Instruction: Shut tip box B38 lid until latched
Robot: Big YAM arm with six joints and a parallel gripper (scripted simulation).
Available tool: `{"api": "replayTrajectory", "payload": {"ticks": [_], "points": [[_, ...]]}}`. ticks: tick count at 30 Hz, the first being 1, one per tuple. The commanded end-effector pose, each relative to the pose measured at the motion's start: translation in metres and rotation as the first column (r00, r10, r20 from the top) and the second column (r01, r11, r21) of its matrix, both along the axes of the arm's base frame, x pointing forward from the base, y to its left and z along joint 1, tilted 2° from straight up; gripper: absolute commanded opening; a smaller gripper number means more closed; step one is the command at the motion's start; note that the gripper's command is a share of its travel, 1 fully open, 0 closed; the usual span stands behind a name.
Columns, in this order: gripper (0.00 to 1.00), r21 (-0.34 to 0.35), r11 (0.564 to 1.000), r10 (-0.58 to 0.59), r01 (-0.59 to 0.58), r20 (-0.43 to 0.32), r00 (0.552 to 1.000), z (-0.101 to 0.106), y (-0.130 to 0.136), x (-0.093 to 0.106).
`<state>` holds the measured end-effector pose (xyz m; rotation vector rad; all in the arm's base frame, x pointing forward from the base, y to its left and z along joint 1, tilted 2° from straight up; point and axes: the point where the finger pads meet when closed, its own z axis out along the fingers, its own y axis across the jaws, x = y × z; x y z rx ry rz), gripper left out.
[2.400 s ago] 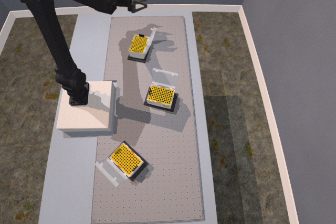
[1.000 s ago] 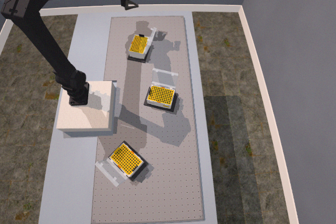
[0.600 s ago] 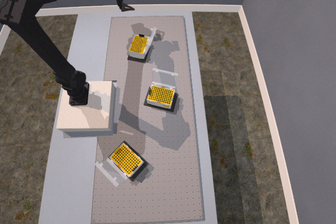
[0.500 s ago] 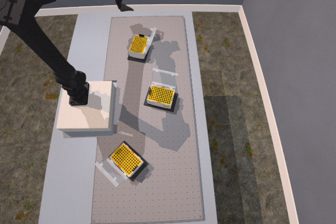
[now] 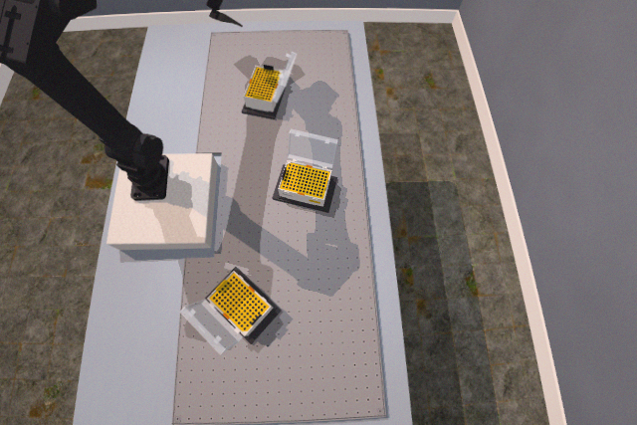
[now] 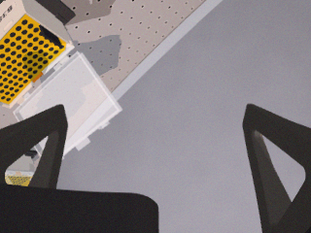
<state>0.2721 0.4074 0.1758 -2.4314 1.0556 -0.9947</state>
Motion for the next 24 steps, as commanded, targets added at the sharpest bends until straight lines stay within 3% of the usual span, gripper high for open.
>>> {"api": "replayTrajectory", "payload": {"ticks": [1,7,9,10,12,18,20,24], "points": [[1.00,-0.052,0.994,0.100,-0.100,-0.015,0.995,0.039,0.010,-0.008],[1.00,-0.192,0.959,0.189,-0.208,-0.114,0.975,0.046,-0.009,-0.022],[1.00,-0.192,0.959,0.189,-0.208,-0.114,0.975,0.046,-0.009,-0.022],[1.00,-0.238,0.944,0.198,-0.230,-0.148,0.969,0.034,-0.011,-0.024],[1.00,-0.253,0.930,0.228,-0.266,-0.171,0.959,0.051,-0.021,-0.030],[1.00,-0.355,0.852,0.290,-0.385,-0.294,0.911,0.060,-0.043,-0.046],[1.00,-0.361,0.845,0.293,-0.394,-0.302,0.907,0.061,-0.046,-0.048],[1.00,-0.416,0.815,0.267,-0.404,-0.349,0.898,0.029,-0.057,-0.051]]}}
